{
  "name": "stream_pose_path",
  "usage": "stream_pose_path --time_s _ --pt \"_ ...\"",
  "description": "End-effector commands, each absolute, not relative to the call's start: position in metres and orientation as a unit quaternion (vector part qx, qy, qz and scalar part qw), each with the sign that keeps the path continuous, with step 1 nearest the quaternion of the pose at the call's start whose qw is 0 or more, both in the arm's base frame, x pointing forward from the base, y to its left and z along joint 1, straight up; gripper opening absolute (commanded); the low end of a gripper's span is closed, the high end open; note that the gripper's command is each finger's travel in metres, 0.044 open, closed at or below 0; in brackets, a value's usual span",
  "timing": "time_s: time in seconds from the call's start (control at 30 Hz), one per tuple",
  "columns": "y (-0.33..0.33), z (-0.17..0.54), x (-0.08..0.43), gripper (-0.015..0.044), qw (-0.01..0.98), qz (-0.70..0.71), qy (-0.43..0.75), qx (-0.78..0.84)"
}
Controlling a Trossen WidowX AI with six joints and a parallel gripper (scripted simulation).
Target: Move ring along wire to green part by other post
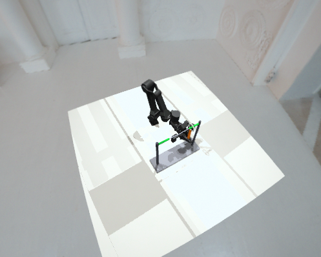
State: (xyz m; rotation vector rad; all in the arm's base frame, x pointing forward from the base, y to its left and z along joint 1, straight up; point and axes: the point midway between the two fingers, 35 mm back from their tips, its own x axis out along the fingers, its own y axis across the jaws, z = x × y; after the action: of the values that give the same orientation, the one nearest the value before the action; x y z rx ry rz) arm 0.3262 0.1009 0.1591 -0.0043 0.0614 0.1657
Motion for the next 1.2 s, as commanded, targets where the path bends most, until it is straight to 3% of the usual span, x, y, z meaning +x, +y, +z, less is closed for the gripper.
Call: stream_pose_path --time_s 0.0,0.97,1.17 --pt "0.102 0.158 0.327 -0.0150 0.996 0.081 0.031 0.000" --pt "0.102 0.143 0.327 -0.0150 0.996 0.081 0.031 0.000" --pt "0.103 0.144 0.327 0.0007 0.996 0.084 0.031 -0.002"
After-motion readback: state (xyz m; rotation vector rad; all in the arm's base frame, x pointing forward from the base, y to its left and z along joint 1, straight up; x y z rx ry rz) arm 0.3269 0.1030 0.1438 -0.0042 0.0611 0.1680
